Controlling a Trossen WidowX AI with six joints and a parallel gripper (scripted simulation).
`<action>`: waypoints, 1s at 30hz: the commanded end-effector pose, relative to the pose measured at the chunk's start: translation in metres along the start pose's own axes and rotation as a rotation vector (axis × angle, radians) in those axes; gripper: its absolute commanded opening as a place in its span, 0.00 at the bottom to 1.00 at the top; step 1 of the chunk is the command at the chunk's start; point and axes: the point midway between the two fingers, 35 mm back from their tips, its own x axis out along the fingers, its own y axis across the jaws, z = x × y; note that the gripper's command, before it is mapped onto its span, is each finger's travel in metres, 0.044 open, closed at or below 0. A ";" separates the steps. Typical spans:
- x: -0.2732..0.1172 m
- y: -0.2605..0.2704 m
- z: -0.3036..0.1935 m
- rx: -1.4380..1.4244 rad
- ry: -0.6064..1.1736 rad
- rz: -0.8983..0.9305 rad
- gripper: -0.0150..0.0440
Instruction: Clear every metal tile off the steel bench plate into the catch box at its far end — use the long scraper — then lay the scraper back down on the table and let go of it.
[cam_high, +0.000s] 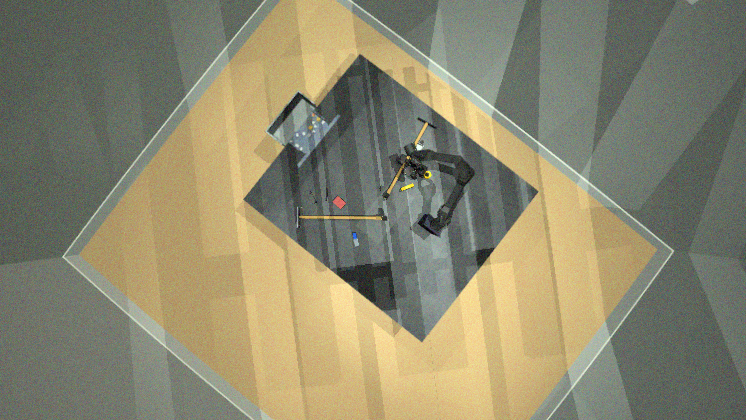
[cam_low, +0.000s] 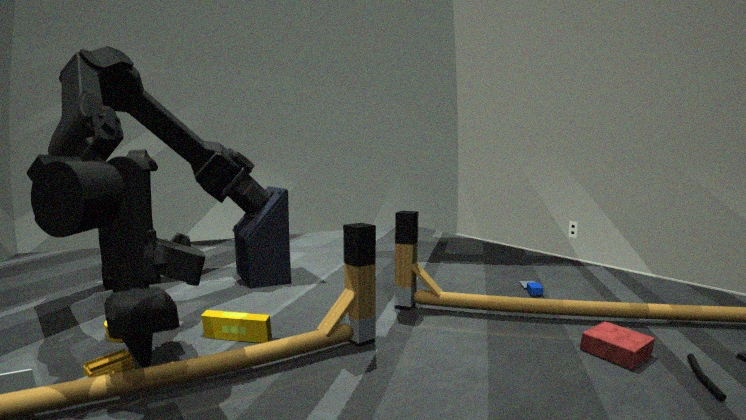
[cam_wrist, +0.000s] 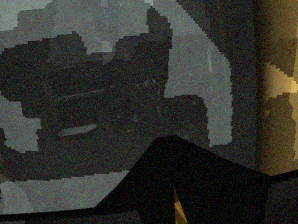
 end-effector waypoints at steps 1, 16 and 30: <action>-0.001 -0.005 -0.001 0.004 -0.001 -0.003 0.25; -0.001 -0.020 -0.003 0.004 -0.001 -0.003 0.25; -0.001 -0.034 -0.005 0.005 -0.001 -0.004 0.25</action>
